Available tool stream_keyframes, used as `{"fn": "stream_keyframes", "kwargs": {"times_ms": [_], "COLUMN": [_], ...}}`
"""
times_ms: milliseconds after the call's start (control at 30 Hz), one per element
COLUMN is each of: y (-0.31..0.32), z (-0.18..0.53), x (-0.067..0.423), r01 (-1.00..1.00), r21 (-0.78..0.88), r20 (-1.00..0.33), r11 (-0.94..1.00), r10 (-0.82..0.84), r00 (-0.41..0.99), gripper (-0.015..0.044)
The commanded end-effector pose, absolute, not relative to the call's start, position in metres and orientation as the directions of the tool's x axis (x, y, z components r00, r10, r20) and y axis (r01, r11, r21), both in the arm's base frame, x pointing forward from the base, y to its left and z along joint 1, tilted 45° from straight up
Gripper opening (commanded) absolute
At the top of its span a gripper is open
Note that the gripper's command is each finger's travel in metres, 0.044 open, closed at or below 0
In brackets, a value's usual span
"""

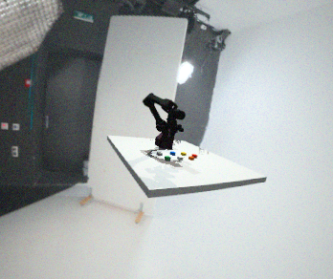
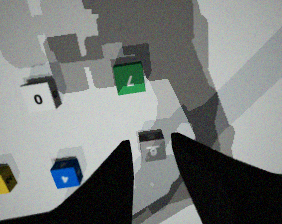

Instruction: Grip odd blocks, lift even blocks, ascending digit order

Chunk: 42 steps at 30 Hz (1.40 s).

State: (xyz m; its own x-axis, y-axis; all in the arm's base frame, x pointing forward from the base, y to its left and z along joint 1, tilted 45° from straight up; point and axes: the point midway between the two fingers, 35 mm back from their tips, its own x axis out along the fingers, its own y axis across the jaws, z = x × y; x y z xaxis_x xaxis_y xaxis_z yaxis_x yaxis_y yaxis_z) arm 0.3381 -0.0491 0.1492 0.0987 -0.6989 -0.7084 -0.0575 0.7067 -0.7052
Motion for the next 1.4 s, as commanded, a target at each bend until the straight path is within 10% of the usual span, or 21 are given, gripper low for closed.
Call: {"fn": "stream_keyframes", "kwargs": {"times_ms": [0,433,1367], "y": [-0.048,-0.105,-0.130], "z": [0.147,0.091,0.066], "x": [0.352,0.360,0.363], "r01": [-0.061,-0.060,-0.060], "r21": [-0.708,-0.711,-0.712], "r20": [-0.705,-0.703,-0.701], "r11": [0.703,0.700,0.699], "r10": [-0.702,-0.705,-0.706], "r00": [0.096,0.097,0.097], "gripper": [0.0120,0.0400,0.0400]}}
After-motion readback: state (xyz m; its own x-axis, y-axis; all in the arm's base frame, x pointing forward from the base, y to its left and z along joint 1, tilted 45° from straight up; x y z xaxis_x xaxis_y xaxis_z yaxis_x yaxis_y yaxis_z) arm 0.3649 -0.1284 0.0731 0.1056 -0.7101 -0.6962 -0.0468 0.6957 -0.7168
